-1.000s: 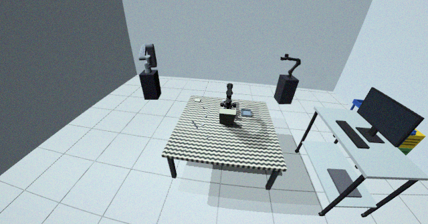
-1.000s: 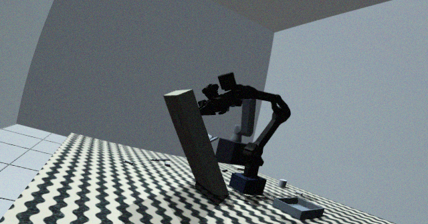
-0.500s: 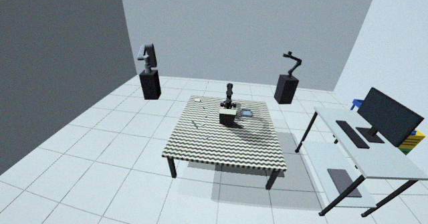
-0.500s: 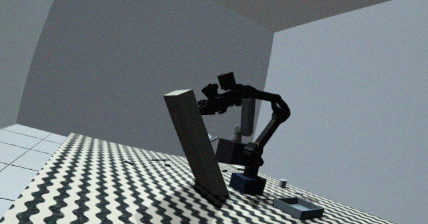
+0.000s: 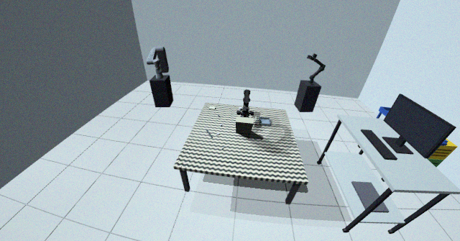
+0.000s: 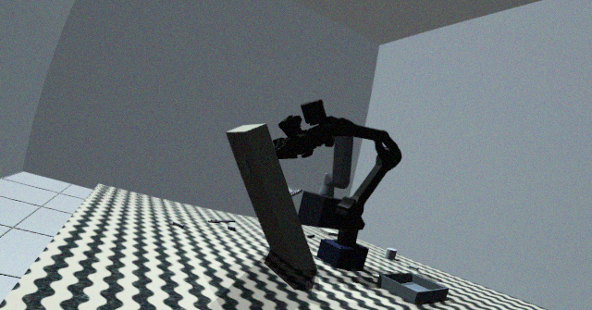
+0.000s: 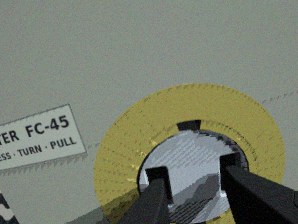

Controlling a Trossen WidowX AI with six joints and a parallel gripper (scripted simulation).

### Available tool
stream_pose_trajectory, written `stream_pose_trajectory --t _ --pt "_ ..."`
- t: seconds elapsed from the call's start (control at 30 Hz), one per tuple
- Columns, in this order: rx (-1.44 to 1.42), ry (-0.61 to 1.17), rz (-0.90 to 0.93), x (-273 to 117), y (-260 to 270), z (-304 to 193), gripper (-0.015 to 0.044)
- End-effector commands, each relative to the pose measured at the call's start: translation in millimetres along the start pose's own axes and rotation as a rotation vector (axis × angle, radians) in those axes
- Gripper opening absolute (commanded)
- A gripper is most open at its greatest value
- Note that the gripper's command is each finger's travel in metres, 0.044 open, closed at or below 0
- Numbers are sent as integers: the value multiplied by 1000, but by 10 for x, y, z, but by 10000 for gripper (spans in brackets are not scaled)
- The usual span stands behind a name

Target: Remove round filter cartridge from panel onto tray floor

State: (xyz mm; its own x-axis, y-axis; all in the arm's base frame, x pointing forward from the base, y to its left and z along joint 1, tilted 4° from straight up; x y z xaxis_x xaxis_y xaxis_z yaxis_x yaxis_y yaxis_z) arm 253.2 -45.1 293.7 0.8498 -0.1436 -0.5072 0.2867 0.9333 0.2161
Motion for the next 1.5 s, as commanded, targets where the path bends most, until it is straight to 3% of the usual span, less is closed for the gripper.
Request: stream_pose_trajectory --t 0.0,1.47 --pt "3 0 -2 3 -6 -13 115" --pt "3 -1 -2 102 -8 -20 115"
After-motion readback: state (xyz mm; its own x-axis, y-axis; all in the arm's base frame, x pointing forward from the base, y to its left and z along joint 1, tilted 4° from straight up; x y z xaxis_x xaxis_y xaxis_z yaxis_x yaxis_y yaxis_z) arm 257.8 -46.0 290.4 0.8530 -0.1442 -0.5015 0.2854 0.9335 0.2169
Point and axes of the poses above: the point midway between the two fingers, 35 mm back from their tips, its own x axis out along the fingers, its own y axis across the jaws, z = x × y, the point moved 6 cm from there along -x, back along the fingers, and after that the axes turned 9 degrees about x, right-handed, at the moved point
